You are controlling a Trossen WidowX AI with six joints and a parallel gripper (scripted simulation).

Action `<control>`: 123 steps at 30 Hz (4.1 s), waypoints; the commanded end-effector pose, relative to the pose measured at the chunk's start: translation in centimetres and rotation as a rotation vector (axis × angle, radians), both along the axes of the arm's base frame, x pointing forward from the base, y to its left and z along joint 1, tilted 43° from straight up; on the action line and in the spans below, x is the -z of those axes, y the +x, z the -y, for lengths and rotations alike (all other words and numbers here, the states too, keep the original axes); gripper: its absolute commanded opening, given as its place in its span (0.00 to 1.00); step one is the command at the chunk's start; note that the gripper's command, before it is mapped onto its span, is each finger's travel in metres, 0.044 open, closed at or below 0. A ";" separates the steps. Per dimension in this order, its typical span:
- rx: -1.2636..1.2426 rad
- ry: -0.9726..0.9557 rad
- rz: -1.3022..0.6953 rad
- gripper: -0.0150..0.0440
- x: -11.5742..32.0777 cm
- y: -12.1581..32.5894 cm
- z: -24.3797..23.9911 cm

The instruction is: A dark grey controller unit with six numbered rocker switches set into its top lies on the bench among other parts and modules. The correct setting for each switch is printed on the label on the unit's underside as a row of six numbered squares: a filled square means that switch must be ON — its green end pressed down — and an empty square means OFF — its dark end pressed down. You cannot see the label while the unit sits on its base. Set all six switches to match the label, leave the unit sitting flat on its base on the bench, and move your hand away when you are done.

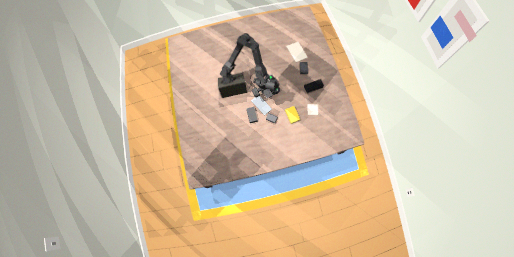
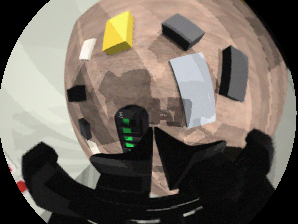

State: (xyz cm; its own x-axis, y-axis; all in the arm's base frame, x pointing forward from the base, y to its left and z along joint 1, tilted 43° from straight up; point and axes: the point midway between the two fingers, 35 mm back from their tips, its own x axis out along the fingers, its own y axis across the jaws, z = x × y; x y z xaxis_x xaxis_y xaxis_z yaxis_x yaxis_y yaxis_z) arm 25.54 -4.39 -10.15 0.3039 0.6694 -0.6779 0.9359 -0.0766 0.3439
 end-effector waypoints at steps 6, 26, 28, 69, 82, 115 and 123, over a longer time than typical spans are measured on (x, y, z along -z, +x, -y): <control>0.007 0.008 0.000 0.25 0.1 -0.1 -0.2; 0.007 0.007 -0.001 0.25 2.6 0.1 -2.3; 0.007 0.007 -0.001 0.25 2.8 0.1 -2.5; 0.007 0.010 0.000 0.25 3.8 1.0 -3.8; 0.007 0.010 0.000 0.25 3.8 1.5 -3.9; 0.007 0.010 0.002 0.25 3.3 5.6 -4.3; 0.012 0.003 -0.010 0.25 2.4 3.9 -2.7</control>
State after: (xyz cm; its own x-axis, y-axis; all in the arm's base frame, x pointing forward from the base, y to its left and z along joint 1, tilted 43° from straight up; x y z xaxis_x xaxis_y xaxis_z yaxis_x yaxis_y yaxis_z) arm 30.79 -0.51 -13.24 0.3031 0.6705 -0.6771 0.9373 -0.0816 0.3387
